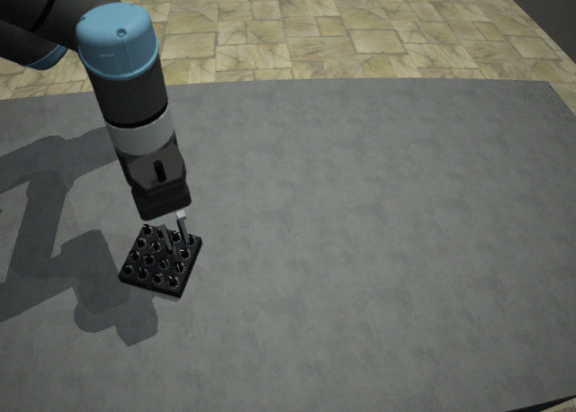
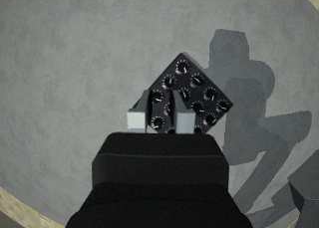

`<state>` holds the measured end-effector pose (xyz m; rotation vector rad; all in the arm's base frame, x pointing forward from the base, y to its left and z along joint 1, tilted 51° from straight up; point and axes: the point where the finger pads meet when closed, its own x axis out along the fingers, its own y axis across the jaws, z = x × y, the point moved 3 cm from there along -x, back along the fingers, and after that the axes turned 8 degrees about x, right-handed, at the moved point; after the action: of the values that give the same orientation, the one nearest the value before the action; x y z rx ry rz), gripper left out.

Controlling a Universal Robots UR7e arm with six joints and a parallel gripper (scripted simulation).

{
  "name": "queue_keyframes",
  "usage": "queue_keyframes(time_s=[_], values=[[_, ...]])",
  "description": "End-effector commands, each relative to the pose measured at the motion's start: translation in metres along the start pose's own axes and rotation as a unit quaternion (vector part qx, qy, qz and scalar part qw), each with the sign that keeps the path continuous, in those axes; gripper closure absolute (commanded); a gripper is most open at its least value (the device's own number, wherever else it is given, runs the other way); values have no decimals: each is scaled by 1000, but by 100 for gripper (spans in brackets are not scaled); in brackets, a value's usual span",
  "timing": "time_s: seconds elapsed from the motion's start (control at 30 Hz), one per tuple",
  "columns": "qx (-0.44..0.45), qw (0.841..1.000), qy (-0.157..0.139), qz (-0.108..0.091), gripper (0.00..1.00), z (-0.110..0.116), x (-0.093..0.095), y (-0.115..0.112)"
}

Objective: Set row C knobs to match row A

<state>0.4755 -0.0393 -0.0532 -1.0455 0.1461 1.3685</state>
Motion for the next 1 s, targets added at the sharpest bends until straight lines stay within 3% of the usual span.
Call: queue_keyframes(time_s=[0.0, 0.43, 0.97], values=[[-65, 998, -4, -2, 54, 1, -2, -1], [-200, 980, -4, -2, 54, 7, -4, -4], [-253, 968, -4, -2, 54, 11, -4, -5]])
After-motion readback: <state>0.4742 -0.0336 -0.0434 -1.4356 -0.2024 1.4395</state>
